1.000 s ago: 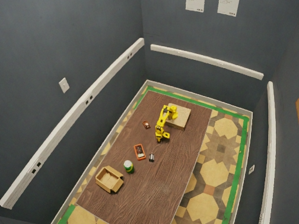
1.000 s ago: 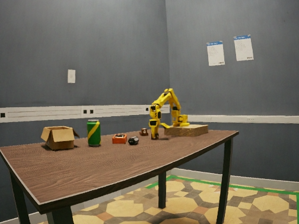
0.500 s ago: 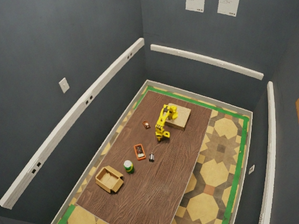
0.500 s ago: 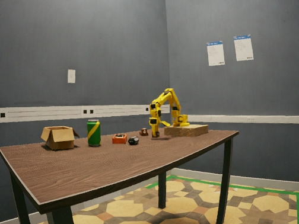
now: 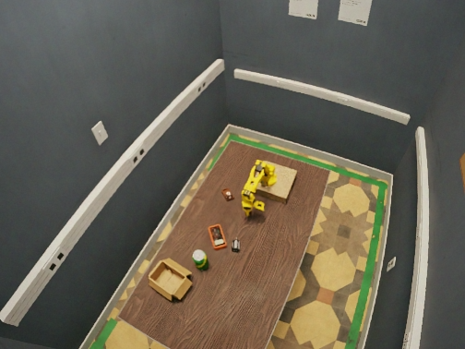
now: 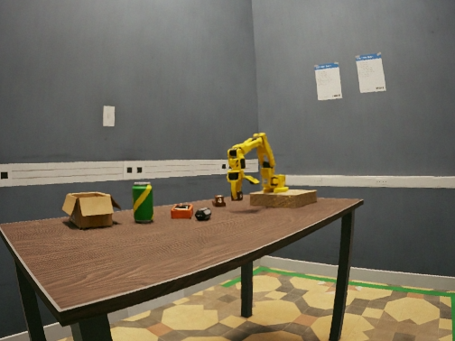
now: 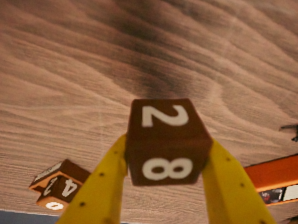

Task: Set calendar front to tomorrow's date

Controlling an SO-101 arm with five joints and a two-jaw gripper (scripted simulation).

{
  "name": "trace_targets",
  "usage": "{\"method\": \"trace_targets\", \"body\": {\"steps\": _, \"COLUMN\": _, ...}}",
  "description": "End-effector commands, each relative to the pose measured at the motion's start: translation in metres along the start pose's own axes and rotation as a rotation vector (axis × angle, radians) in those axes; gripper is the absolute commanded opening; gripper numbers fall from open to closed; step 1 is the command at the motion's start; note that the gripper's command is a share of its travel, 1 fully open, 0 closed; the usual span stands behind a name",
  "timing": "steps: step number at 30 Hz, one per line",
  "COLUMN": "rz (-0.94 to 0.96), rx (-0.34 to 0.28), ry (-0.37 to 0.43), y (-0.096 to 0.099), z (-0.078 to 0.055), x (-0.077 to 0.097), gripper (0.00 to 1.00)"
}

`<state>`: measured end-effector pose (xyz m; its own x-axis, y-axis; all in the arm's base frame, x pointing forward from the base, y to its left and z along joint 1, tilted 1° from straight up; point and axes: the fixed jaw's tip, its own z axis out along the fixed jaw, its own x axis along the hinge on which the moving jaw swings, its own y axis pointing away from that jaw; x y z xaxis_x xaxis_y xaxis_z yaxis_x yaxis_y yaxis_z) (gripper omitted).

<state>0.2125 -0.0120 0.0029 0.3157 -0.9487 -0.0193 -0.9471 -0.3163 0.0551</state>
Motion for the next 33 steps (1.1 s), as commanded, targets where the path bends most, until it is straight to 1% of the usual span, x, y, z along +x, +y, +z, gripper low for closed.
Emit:
{"method": "trace_targets", "body": {"steps": 1, "rz": -0.002, "rx": 0.024, "ry": 0.008, "y": -0.003, "z": -0.007, "x": 0.001, "gripper": 0.0}}
{"method": "trace_targets", "body": {"steps": 11, "rz": -0.002, "rx": 0.024, "ry": 0.008, "y": -0.003, "z": -0.009, "x": 0.001, "gripper": 0.0}}
{"method": "trace_targets", "body": {"steps": 28, "rz": -0.002, "rx": 0.024, "ry": 0.008, "y": -0.003, "z": -0.023, "x": 0.0, "gripper": 0.0}}
{"method": "trace_targets", "body": {"steps": 33, "rz": -0.002, "rx": 0.024, "ry": 0.008, "y": -0.003, "z": -0.025, "x": 0.0, "gripper": 0.0}}
